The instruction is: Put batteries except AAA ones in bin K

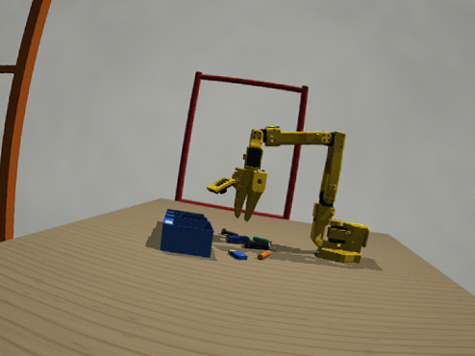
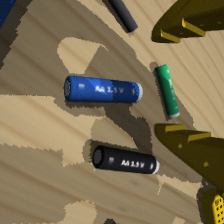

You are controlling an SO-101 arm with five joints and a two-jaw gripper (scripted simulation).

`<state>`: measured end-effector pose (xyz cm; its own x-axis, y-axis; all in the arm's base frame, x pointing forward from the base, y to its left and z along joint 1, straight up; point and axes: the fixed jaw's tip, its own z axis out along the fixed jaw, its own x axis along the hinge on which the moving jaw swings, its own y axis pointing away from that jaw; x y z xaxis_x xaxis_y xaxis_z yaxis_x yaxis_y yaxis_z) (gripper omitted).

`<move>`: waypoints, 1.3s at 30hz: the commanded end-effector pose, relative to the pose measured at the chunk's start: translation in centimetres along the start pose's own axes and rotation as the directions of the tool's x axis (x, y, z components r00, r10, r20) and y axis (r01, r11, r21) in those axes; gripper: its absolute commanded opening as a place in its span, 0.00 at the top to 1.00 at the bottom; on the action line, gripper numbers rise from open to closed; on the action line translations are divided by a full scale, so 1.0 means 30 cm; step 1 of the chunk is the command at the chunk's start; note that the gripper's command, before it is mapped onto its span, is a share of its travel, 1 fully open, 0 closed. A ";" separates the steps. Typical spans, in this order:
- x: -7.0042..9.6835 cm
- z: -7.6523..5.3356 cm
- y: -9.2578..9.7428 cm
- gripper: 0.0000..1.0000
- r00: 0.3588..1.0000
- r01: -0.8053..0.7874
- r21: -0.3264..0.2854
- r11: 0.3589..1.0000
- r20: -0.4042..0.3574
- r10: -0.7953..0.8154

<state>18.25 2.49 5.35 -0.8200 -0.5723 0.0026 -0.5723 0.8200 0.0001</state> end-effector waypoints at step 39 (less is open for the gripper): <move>-0.017 0.159 -0.015 0.79 0.999 0.002 0.025 1.000 0.047 -0.003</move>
<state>18.71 2.52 0.57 -0.8196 -0.5721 -0.0305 -0.5718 0.8202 -0.0190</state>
